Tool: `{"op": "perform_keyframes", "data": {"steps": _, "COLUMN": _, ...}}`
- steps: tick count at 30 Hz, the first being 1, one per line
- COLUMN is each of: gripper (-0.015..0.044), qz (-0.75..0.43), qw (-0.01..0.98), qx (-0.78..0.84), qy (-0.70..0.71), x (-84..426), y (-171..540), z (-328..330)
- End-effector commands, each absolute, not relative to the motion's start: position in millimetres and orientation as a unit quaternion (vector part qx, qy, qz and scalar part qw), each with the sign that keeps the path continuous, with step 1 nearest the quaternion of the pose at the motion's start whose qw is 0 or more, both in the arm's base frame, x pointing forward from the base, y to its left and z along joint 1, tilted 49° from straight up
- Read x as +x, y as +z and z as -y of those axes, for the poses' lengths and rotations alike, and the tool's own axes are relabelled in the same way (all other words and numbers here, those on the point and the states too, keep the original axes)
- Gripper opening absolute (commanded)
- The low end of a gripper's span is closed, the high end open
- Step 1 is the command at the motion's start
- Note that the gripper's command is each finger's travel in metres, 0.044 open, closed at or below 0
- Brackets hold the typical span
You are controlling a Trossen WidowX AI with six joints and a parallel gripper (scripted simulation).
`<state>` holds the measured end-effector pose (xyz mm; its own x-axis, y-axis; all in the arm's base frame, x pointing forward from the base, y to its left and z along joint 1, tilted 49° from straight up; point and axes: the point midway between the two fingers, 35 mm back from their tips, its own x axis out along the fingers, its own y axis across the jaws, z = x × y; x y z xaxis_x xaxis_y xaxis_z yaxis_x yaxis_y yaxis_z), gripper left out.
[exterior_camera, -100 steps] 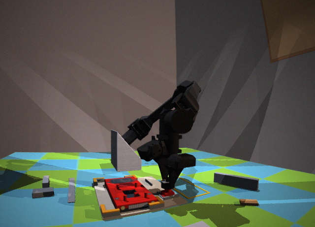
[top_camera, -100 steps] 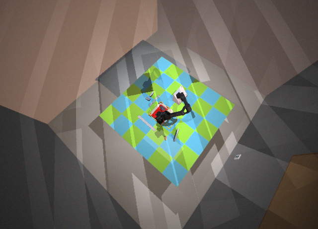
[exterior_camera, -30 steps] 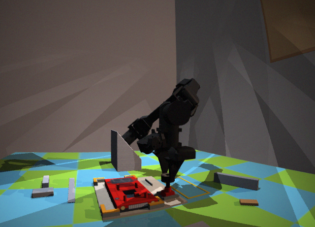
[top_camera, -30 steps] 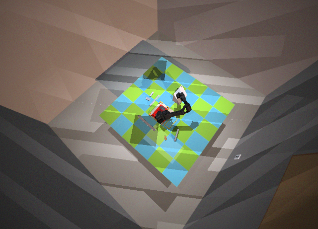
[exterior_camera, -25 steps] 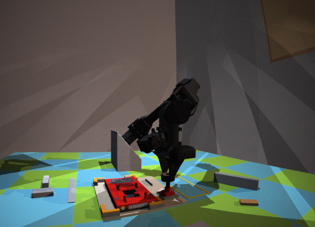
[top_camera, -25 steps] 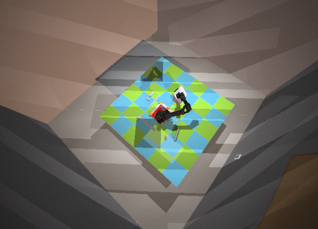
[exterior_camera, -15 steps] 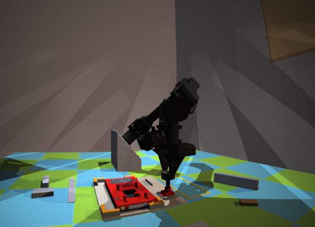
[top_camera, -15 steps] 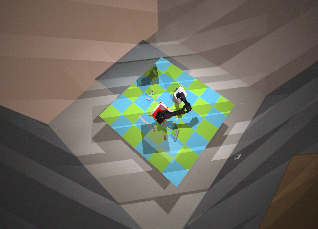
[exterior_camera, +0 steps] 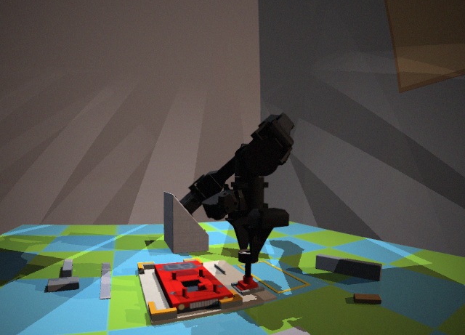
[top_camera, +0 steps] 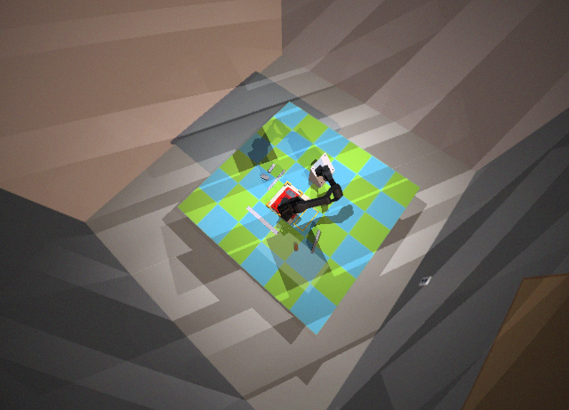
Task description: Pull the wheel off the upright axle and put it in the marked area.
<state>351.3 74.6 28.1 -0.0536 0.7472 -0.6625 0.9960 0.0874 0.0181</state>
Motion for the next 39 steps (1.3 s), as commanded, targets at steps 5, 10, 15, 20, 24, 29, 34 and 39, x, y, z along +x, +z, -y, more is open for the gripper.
{"op": "perform_keyframes", "data": {"steps": 5, "gripper": 0.0, "qz": -0.686, "qw": 0.271, "qx": 0.634, "qy": -0.232, "x": 353, "y": 40, "z": -61}}
{"op": "perform_keyframes", "data": {"steps": 10, "gripper": 0.0, "qz": -0.686, "qw": 0.271, "qx": 0.634, "qy": -0.233, "x": 351, "y": 51, "z": -48}}
{"op": "perform_keyframes", "data": {"steps": 15, "gripper": 0.0, "qz": -0.687, "qw": 0.265, "qx": 0.634, "qy": -0.235, "x": 348, "y": 48, "z": -55}}
{"op": "perform_keyframes", "data": {"steps": 20, "gripper": 0.0, "qz": -0.687, "qw": 0.266, "qx": 0.634, "qy": -0.235, "x": 341, "y": 60, "z": -62}}
{"op": "perform_keyframes", "data": {"steps": 24, "gripper": 0.0, "qz": -0.687, "qw": 0.267, "qx": 0.634, "qy": -0.235, "x": 336, "y": 68, "z": -68}}
{"op": "perform_keyframes", "data": {"steps": 29, "gripper": 0.0, "qz": -0.687, "qw": 0.267, "qx": 0.634, "qy": -0.235, "x": 329, "y": 79, "z": -75}}
{"op": "perform_keyframes", "data": {"steps": 34, "gripper": 0.0, "qz": -0.687, "qw": 0.268, "qx": 0.634, "qy": -0.234, "x": 321, "y": 88, "z": -82}}
{"op": "perform_keyframes", "data": {"steps": 39, "gripper": 0.0, "qz": -0.687, "qw": 0.268, "qx": 0.634, "qy": -0.234, "x": 312, "y": 98, "z": -89}}
